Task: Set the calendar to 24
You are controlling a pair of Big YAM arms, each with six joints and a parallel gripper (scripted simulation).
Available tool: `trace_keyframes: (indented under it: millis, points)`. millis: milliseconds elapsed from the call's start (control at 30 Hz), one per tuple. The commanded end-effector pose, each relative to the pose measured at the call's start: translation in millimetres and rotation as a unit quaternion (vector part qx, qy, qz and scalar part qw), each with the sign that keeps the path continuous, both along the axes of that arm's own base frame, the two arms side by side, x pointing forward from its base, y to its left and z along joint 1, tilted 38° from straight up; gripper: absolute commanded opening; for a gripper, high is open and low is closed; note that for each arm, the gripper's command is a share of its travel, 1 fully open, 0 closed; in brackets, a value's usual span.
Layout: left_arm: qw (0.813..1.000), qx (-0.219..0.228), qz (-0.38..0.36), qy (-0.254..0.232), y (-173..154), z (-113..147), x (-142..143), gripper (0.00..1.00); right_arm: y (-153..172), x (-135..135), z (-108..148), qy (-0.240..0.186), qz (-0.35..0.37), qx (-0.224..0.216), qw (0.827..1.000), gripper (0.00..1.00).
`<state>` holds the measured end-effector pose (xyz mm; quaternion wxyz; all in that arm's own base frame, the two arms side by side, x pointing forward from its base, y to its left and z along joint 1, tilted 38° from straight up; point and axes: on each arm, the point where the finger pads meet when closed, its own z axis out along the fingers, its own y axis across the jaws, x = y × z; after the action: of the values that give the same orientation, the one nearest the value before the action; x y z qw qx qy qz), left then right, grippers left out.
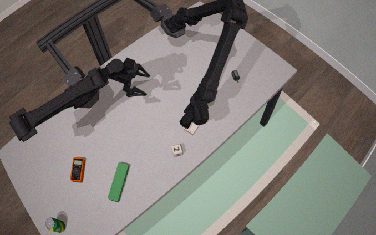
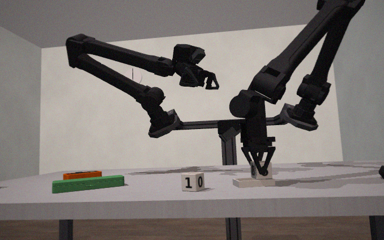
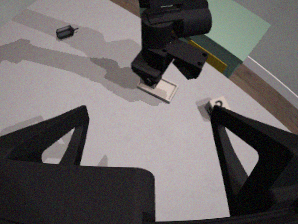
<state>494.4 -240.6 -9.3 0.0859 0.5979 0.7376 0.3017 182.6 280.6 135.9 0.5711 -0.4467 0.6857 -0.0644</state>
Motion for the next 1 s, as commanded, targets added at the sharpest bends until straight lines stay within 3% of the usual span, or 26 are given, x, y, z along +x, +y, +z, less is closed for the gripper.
trace_keyframes:
  millis: [0,400,800,833,967]
  points:
    - [1.000,-0.018,0.005,-0.020,-10.4,26.3,12.7,0.40,3.9,-0.3,3.4,-0.003,0.002,0.005,1.000,1.00]
    - [0.999,-0.018,-0.004,-0.039,-17.0,19.4,-2.7,0.40,3.9,-0.3,3.4,-0.003,0.002,0.005,1.000,1.00]
    - [0.999,-0.017,-0.006,-0.040,-17.3,23.7,2.7,0.40,3.9,-0.3,3.4,-0.003,0.002,0.005,1.000,1.00]
    - [0.999,-0.010,0.000,-0.030,-9.1,12.8,2.9,0.40,3.9,-0.3,3.4,-0.003,0.002,0.005,1.000,1.00]
    - [0.999,-0.010,0.000,-0.030,-9.1,12.8,2.9,0.40,3.9,-0.3,3.4,-0.003,0.002,0.005,1.000,1.00]
